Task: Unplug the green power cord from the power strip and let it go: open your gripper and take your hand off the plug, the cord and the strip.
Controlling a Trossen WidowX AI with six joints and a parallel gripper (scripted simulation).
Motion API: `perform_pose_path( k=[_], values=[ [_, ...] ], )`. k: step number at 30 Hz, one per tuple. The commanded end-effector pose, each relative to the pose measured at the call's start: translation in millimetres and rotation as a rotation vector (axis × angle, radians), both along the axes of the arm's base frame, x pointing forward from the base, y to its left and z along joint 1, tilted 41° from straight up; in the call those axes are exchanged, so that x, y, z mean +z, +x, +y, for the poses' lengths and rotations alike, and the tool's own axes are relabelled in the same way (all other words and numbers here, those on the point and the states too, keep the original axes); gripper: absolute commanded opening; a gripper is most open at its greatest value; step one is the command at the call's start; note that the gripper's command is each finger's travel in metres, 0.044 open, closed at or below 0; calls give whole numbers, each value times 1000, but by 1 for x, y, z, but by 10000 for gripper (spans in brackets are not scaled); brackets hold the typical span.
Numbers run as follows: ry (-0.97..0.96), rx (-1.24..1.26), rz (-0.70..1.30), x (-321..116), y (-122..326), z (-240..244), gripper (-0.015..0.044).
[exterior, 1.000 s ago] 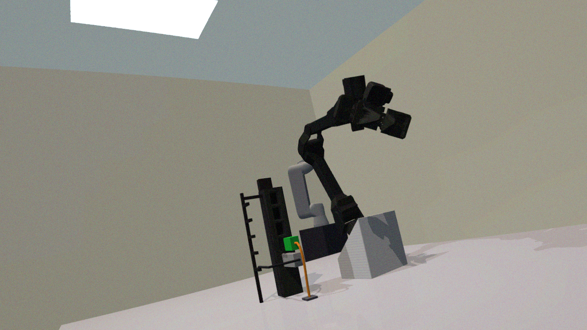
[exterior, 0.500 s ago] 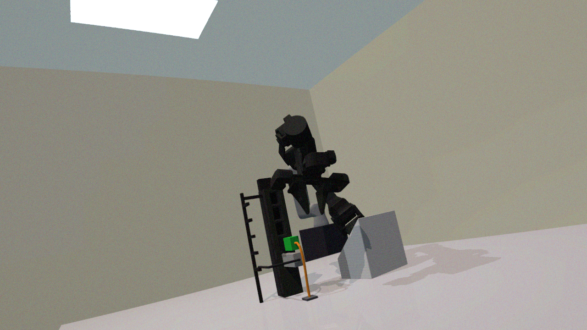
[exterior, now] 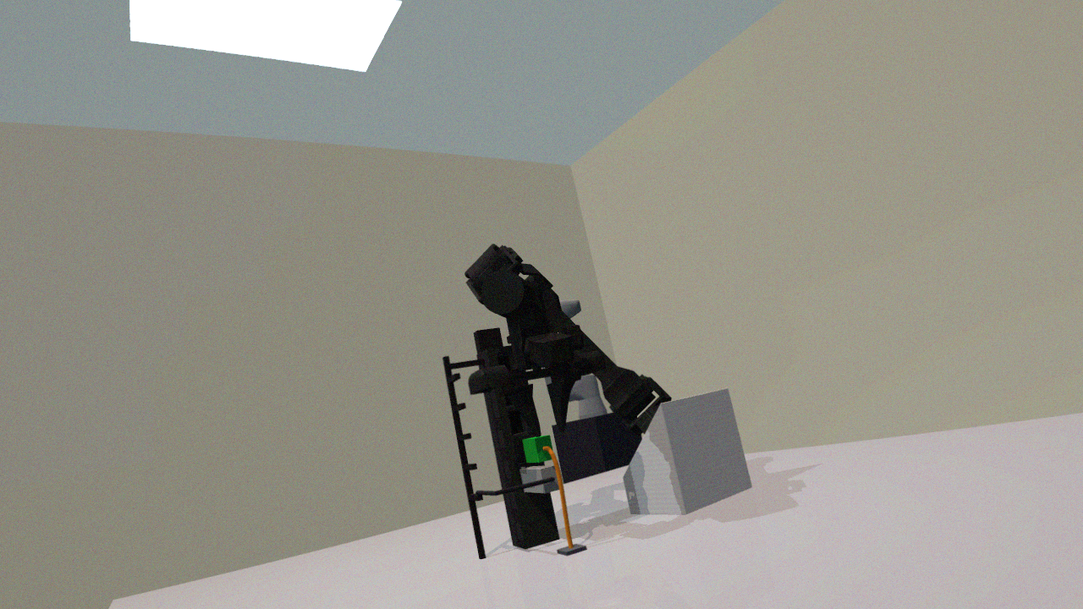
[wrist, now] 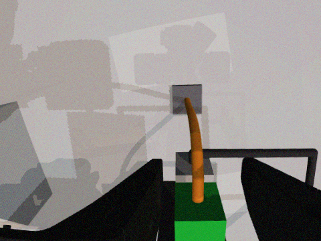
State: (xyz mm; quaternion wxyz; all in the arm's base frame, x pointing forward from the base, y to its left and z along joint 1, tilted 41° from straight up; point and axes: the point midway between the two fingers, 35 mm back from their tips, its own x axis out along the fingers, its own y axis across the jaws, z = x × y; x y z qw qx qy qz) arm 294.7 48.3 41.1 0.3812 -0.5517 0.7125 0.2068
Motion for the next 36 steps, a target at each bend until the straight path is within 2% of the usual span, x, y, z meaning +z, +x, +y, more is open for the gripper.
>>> perform_pose_path(
  k=[1, 24, 36],
  values=[
    [-7, 3, 8, 2, -1, -4, 160],
    [-8, 3, 9, 25, -12, -29, 160],
    [-9, 3, 9, 19, -13, -35, 160]
  ],
)
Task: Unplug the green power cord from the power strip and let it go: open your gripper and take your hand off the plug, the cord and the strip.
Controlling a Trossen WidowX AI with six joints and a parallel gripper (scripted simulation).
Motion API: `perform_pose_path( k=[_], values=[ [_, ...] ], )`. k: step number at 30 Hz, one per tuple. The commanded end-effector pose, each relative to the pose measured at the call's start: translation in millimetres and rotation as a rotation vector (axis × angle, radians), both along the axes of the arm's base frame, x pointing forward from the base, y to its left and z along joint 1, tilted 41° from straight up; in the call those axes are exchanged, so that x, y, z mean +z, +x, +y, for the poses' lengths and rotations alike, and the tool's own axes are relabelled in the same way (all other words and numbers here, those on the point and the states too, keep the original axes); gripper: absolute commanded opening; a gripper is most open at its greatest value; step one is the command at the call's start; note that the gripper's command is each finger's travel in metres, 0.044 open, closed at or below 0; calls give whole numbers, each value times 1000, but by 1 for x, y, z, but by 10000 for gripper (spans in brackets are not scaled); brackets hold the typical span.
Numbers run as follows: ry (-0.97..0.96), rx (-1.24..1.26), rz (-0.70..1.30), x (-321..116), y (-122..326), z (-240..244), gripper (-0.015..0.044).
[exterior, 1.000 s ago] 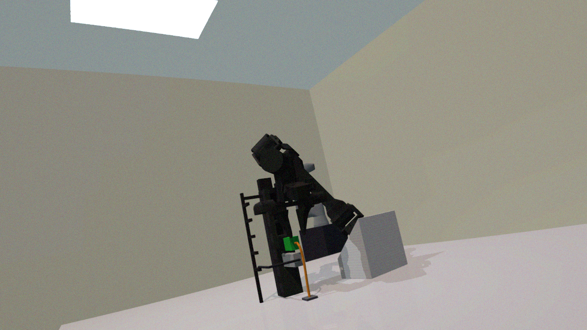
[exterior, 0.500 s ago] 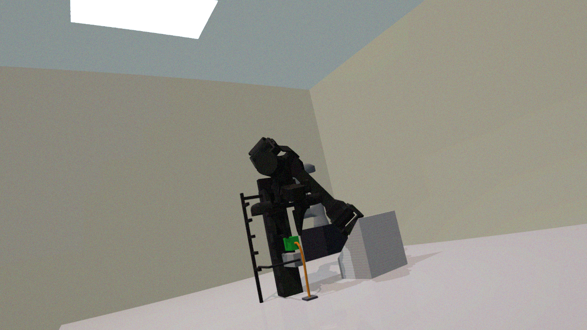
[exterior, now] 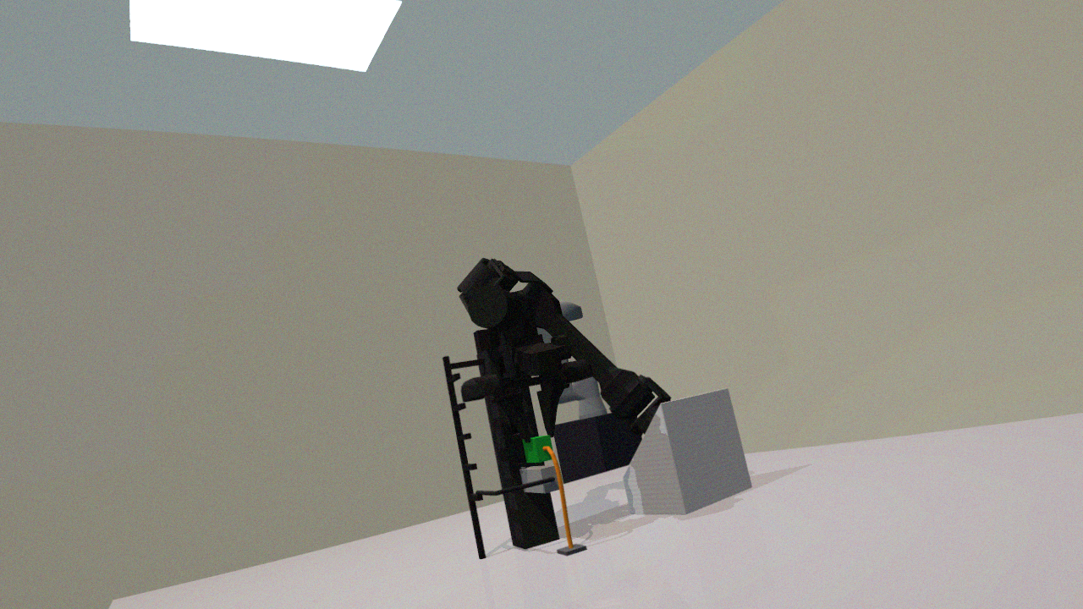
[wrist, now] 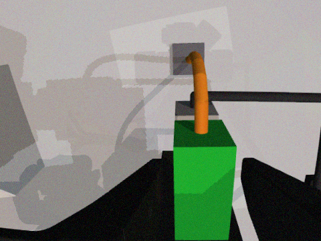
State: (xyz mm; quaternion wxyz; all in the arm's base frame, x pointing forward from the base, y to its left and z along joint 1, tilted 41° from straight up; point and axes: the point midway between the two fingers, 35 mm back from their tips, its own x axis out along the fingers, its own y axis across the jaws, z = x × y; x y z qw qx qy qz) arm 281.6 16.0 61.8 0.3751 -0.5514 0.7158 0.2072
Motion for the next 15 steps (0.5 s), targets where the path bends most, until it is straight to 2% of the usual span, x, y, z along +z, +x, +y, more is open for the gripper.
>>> perform_pose_path(
  k=[1, 4, 8, 15],
  values=[
    [-1, 4, -3, -3, 0, -4, 160],
    [-2, 4, -3, -5, -1, -6, 160],
    [0, -1, 0, -3, -1, -3, 55],
    [0, -1, 0, -3, -1, -3, 8]
  ],
)
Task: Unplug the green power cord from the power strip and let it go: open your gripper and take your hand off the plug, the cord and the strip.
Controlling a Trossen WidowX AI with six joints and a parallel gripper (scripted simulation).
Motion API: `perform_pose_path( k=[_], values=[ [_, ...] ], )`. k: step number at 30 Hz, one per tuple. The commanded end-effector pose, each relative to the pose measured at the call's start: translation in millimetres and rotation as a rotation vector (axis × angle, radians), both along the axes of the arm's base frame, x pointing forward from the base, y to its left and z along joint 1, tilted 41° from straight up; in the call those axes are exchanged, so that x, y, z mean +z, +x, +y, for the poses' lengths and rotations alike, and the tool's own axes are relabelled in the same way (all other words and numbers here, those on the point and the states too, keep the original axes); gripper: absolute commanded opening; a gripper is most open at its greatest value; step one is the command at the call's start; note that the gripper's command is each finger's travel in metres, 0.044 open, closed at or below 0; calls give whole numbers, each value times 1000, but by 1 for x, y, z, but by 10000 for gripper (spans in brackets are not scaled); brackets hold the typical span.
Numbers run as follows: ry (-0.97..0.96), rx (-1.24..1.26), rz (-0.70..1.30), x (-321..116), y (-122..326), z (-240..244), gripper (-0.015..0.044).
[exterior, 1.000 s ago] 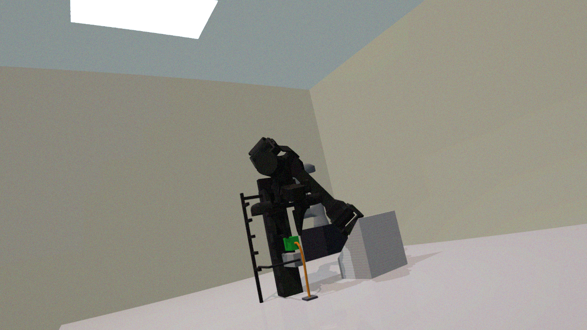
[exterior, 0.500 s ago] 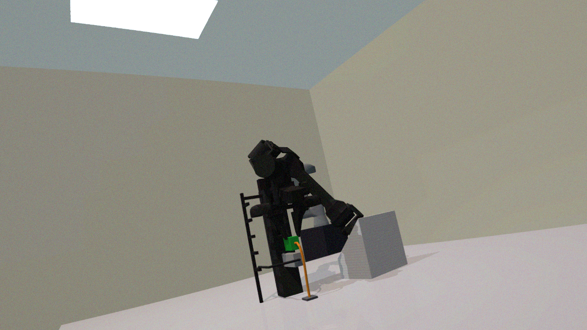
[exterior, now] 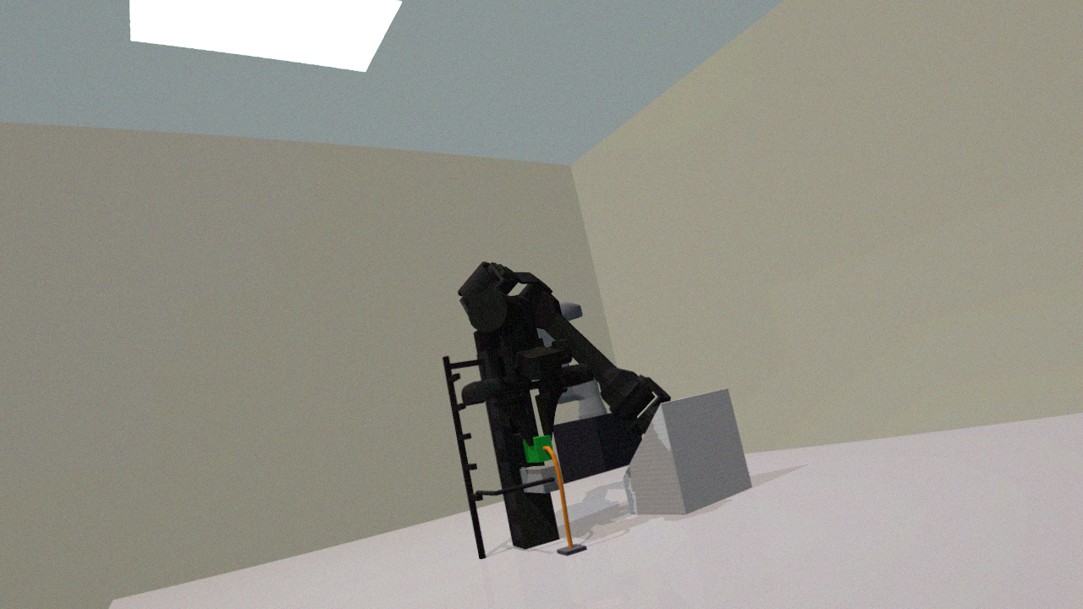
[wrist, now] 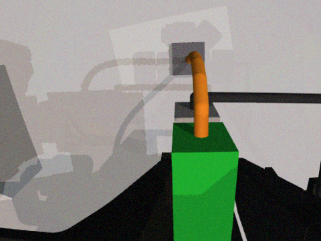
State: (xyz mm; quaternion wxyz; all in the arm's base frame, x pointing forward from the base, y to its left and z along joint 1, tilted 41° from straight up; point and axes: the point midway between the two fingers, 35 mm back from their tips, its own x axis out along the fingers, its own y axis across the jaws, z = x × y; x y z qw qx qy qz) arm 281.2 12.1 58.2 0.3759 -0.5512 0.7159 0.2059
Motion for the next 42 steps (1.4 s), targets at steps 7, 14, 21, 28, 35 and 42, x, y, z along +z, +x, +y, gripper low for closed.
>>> perform_pose_path(
  k=[7, 14, 21, 28, 35, 42],
  values=[
    [1, 1, 2, -3, 2, 4, 0],
    [2, 2, 1, -9, 6, 12, 0],
    [3, 3, 0, -16, 10, 20, 0],
    [4, 4, 0, -22, 14, 29, 0],
    [4, 4, -1, -27, 17, 39, 0],
    [4, 5, -2, -33, 19, 48, 0]
  ],
)
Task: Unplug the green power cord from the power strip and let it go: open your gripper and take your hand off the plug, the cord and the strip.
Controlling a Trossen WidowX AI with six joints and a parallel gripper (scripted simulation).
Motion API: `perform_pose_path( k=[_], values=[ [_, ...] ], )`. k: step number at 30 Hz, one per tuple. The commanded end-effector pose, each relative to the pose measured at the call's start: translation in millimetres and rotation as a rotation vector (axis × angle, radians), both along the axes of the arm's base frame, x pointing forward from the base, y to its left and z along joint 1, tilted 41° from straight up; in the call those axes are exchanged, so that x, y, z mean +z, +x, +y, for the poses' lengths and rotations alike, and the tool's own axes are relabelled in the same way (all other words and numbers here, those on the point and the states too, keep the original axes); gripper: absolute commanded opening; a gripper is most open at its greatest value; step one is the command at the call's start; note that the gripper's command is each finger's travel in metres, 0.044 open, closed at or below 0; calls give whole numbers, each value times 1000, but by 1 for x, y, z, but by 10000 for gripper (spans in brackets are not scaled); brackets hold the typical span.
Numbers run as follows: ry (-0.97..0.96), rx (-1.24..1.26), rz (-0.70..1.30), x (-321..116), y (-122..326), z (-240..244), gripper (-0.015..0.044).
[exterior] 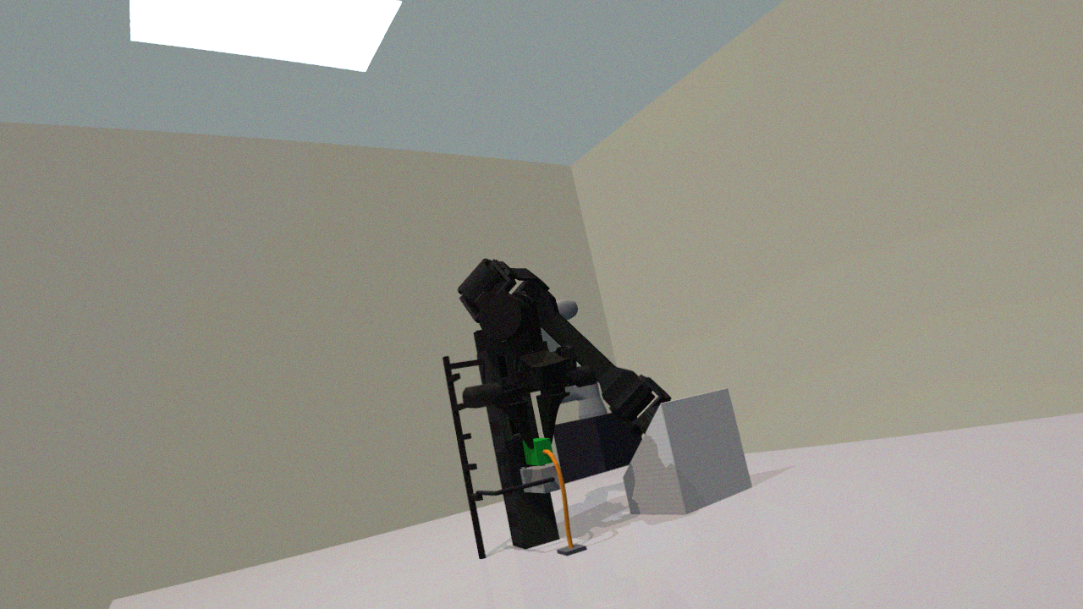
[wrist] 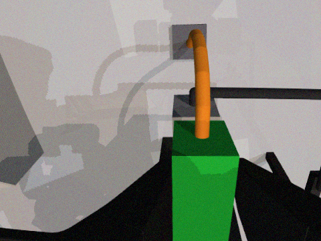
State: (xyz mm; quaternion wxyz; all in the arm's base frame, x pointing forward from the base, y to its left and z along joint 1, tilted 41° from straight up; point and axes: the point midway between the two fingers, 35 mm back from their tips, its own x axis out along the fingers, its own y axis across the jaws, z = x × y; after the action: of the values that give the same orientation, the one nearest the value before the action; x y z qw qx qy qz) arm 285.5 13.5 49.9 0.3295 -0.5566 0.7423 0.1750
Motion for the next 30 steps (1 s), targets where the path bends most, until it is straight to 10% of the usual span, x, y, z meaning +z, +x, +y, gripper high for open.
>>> perform_pose_path(
  k=[1, 8, 24, 30],
  values=[
    [115, 31, -52, -26, 15, 48, 0],
    [115, 31, -52, -32, 16, 58, 0],
    [113, 31, -52, -28, 14, 43, 420],
    [115, 32, -53, -39, 24, 66, 440]
  ],
)
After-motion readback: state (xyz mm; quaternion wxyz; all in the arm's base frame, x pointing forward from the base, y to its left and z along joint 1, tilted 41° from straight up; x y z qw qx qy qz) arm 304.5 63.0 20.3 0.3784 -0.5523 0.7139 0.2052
